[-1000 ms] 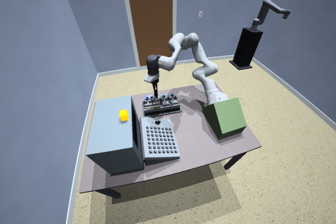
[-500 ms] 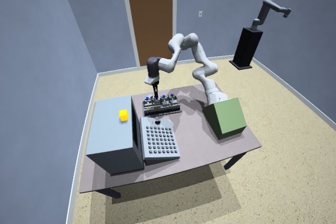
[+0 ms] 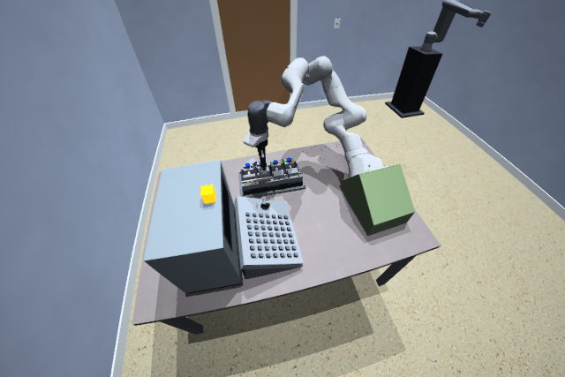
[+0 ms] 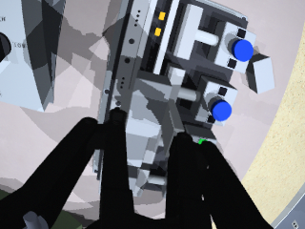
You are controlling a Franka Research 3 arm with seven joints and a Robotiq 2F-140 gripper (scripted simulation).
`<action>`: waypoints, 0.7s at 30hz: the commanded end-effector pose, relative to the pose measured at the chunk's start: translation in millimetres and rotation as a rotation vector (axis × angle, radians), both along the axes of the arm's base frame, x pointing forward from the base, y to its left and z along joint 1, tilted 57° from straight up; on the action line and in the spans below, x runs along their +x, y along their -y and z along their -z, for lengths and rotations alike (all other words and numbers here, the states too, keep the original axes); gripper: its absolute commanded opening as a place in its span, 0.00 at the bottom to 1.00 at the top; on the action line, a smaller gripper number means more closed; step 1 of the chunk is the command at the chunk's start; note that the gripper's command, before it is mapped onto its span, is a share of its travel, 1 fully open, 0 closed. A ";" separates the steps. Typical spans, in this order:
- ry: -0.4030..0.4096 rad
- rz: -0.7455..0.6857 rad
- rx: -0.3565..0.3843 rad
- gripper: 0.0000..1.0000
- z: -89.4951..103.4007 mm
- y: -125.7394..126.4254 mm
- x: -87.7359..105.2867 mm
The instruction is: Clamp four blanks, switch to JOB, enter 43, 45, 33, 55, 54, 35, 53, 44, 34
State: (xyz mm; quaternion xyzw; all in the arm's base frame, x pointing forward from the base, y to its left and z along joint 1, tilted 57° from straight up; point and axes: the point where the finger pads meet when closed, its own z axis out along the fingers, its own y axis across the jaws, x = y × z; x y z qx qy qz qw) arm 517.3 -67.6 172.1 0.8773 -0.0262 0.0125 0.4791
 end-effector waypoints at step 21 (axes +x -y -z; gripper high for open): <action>0.011 -0.006 0.004 0.00 13.7 17.2 3.2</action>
